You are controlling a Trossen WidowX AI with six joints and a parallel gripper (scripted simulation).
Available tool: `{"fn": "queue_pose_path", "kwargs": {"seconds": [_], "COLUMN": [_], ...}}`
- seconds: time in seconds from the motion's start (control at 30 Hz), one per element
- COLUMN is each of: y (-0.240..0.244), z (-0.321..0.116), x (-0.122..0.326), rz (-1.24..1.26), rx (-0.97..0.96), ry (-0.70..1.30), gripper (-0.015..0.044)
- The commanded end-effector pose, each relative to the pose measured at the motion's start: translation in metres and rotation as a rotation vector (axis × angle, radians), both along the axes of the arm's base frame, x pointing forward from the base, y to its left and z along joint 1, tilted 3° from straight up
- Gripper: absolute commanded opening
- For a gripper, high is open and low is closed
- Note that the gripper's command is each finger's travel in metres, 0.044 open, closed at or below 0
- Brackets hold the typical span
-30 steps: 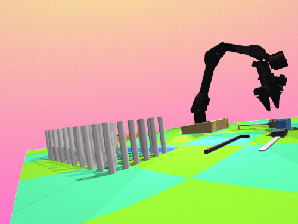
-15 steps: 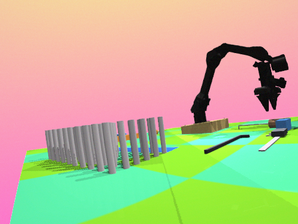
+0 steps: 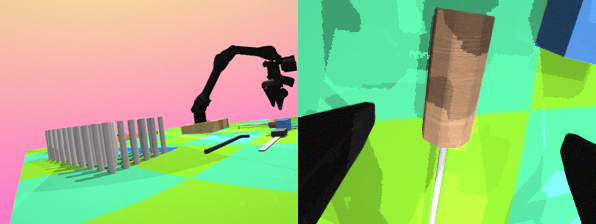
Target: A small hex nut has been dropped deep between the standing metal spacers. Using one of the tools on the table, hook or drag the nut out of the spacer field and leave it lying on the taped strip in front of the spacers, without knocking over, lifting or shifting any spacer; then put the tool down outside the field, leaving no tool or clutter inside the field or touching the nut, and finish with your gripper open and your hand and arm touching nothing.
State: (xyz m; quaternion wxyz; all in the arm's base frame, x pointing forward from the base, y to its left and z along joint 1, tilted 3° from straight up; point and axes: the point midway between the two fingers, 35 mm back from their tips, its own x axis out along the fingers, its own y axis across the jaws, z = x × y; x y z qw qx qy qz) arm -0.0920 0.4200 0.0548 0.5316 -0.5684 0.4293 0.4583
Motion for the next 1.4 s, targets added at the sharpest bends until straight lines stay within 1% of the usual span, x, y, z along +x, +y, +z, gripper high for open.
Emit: {"fn": "queue_pose_path", "kwargs": {"seconds": [0.0, 0.13, 0.43, 1.37], "y": [0.002, 0.002, 0.003, 0.003], "z": [0.002, 0.002, 0.001, -0.045], "x": [0.003, 0.003, 0.003, 0.002], "rz": [-0.010, -0.010, -0.010, -0.010], "rx": [0.005, 0.005, 0.005, 0.005], "ry": [-0.017, -0.017, -0.017, -0.017], "gripper": [0.0388, 0.0282, 0.0280, 0.0280]}}
